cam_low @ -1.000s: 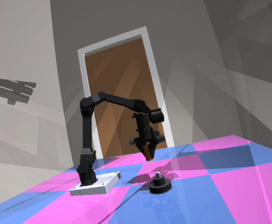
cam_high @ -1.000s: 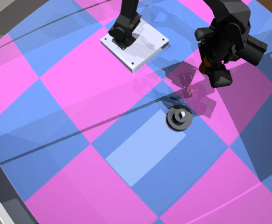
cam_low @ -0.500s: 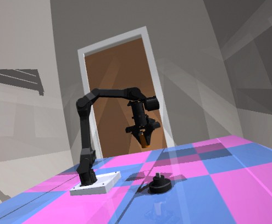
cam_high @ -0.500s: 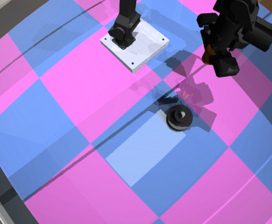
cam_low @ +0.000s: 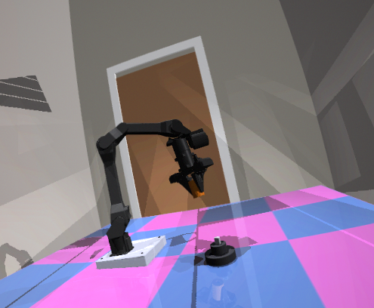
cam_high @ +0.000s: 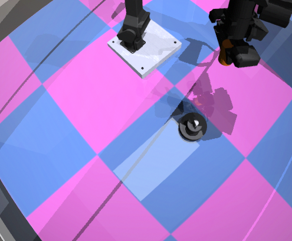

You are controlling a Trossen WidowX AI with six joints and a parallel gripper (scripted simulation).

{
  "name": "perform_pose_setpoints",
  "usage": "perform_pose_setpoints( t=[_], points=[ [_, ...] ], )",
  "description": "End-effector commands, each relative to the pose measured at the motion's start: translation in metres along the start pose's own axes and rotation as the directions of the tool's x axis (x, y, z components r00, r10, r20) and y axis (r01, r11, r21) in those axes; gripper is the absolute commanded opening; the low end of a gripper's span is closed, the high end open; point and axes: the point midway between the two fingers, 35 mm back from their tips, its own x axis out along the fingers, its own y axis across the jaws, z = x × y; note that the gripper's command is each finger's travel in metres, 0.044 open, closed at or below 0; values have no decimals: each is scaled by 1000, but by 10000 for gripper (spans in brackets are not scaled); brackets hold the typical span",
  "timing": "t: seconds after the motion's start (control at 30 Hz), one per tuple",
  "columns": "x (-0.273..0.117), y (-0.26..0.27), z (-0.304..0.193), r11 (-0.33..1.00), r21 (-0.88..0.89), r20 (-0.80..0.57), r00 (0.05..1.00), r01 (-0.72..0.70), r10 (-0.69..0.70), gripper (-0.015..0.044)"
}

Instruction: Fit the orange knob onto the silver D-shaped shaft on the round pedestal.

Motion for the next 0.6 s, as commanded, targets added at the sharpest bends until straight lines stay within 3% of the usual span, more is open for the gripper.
perform_pose_setpoints(
  t=[0.0, 0.57],
  points=[
    [-12, 0, -1, 994, 8, 7, 994, 105, -105, 0],
    [-50, 5, -3, 890, 11, 4, 890, 455, -455, 0]
  ],
)
